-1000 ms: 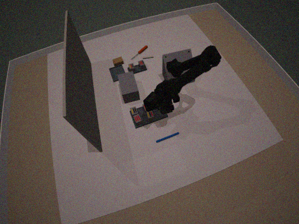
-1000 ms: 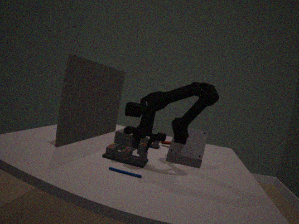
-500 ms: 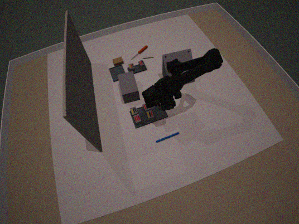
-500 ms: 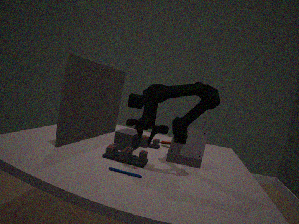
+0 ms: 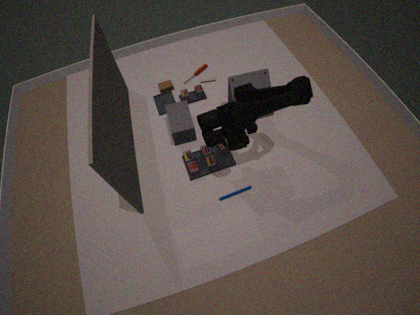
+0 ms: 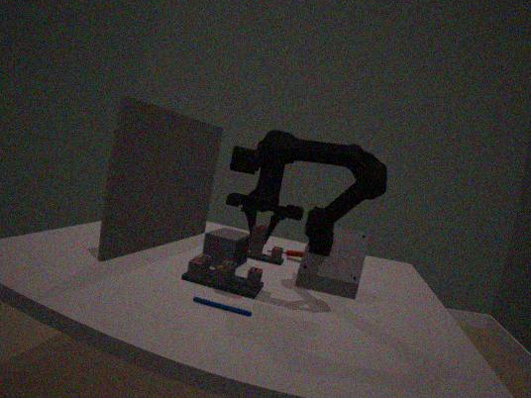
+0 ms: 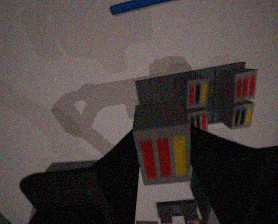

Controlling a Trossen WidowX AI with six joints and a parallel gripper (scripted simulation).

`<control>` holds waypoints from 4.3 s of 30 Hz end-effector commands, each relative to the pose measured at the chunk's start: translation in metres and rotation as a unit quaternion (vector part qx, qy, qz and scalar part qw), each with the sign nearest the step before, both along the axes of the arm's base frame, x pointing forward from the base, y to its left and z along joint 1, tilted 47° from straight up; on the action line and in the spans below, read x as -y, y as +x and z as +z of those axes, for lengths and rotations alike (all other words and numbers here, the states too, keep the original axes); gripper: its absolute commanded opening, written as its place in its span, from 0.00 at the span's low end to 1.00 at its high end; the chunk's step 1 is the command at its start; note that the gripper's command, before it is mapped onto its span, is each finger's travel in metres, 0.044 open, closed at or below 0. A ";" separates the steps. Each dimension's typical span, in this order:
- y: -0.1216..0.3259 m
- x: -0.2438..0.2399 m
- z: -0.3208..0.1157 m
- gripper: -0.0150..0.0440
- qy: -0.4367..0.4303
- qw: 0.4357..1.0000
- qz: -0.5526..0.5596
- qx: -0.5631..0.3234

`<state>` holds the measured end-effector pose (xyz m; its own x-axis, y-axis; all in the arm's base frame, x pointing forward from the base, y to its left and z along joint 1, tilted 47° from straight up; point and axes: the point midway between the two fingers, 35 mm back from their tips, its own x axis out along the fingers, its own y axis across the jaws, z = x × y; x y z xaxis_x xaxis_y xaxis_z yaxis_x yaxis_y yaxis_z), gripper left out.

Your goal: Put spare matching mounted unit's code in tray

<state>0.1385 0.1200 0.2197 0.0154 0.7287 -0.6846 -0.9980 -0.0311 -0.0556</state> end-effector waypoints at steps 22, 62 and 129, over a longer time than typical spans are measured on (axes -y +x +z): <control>0.101 0.050 -0.034 0.25 -0.048 0.999 -0.023 -0.003; 0.206 0.179 -0.147 0.25 -0.042 0.999 -0.020 -0.016; 0.210 0.257 -0.316 0.25 -0.007 1.000 0.001 0.002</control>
